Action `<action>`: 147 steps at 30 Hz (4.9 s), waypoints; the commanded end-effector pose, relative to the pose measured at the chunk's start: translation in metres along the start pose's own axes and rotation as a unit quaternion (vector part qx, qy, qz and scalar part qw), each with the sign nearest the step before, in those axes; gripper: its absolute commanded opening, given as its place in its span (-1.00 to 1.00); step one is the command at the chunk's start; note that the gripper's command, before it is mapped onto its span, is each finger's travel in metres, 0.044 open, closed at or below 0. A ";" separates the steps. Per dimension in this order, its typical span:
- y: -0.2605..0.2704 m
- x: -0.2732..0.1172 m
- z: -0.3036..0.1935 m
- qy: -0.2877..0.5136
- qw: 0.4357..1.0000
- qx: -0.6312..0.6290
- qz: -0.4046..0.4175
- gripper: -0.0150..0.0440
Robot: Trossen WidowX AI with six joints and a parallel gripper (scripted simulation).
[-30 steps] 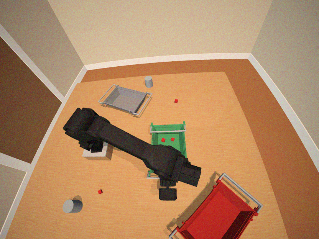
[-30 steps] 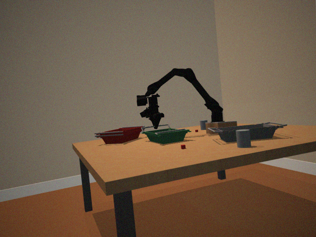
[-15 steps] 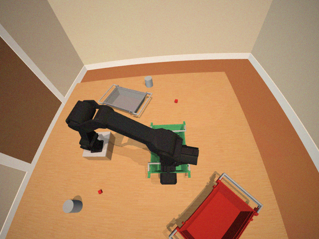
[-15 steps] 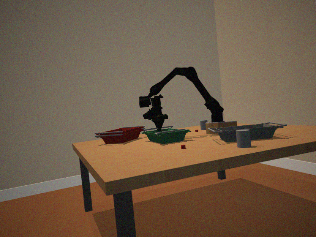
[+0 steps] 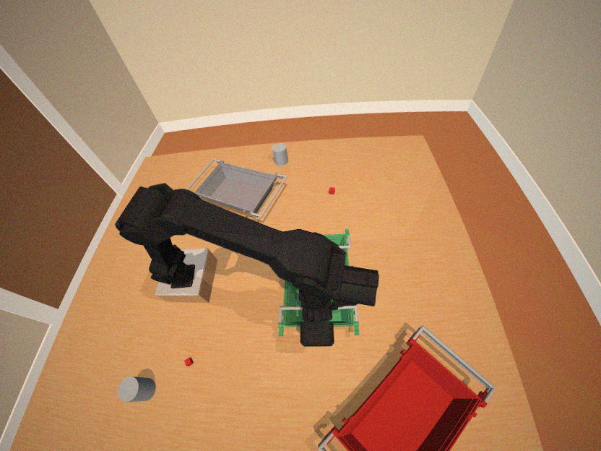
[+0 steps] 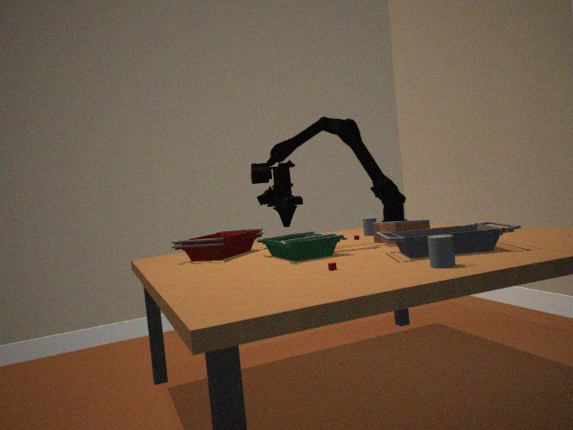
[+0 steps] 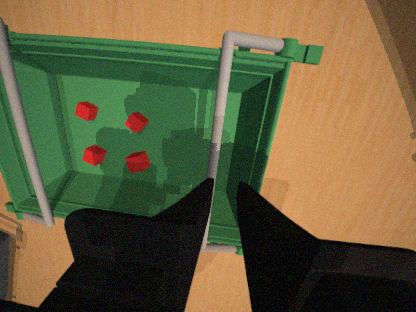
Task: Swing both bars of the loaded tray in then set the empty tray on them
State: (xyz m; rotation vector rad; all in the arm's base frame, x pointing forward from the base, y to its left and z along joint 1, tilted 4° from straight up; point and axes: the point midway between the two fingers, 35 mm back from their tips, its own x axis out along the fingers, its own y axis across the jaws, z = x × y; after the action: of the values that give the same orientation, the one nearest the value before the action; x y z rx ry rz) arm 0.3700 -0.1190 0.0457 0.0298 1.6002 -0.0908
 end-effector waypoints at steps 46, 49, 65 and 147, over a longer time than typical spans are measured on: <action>0.000 0.002 -0.001 0.004 1.000 0.000 0.001 -0.49; 0.000 0.002 -0.001 0.004 1.000 0.000 0.001 -0.49; 0.000 0.002 -0.001 0.004 1.000 0.000 0.001 -0.49; 0.371 -0.012 -0.320 -0.011 0.199 -0.980 0.017 1.00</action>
State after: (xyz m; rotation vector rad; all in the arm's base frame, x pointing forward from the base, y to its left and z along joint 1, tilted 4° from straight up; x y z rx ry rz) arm 0.0838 0.2755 0.0517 -1.8920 0.5438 1.9960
